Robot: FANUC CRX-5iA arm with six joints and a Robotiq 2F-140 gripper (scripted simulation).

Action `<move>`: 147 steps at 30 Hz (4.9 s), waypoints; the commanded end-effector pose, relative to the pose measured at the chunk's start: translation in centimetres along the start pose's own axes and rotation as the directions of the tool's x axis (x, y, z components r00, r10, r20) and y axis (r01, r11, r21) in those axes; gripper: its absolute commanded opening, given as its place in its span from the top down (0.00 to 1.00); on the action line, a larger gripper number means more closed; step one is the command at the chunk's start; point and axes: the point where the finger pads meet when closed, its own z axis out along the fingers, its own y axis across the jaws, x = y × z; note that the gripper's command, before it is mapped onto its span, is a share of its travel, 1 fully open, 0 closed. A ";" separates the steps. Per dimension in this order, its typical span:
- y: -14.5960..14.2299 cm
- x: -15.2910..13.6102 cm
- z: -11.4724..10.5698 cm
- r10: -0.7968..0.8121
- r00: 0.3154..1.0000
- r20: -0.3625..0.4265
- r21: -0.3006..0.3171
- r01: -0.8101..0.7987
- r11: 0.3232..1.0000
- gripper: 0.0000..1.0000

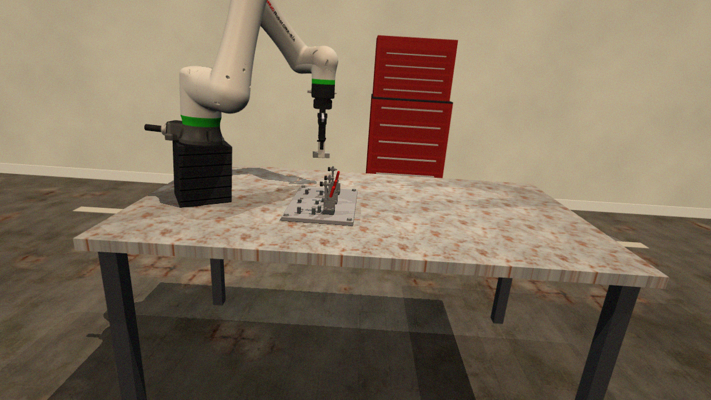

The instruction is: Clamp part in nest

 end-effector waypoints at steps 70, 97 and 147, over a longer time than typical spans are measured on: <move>0.0 -0.2 2.4 0.163 0.987 0.000 0.000 -0.163 0.987 1.00; 0.0 -0.2 2.9 0.163 0.987 0.000 0.000 -0.163 0.987 1.00; 20.3 -3.5 3.4 0.164 0.987 0.000 0.000 -0.164 0.987 1.00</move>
